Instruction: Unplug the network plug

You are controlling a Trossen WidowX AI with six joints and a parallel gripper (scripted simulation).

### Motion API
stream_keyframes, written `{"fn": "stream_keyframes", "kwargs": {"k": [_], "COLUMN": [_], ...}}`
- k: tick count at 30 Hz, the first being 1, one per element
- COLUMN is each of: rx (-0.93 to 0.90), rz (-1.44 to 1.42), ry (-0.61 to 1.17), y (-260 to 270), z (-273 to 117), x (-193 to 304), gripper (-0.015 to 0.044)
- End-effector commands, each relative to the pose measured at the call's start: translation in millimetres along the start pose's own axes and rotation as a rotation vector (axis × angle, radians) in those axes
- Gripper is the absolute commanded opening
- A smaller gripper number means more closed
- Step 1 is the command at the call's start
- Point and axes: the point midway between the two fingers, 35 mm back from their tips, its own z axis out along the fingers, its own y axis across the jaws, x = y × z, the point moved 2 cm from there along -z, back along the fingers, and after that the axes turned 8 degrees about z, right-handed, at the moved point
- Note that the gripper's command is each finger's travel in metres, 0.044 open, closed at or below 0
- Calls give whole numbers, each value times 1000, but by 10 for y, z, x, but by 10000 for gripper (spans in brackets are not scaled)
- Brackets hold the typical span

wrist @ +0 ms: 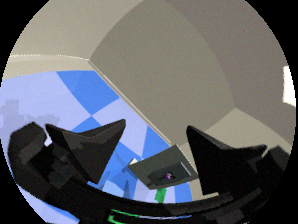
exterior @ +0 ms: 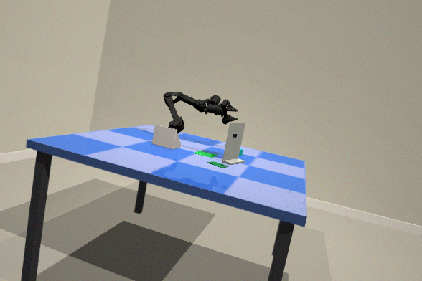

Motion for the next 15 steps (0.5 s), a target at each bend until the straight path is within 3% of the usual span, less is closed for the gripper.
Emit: {"fn": "stream_keyframes", "kwargs": {"k": [1, 9, 15], "rx": [3, 133, 221], "rz": [-4, -194, -382], "ry": [3, 141, 266], "y": [-2, -98, -190], "z": [-1, -94, -240], "x": [13, 584, 1032], "gripper": [374, 164, 156]}}
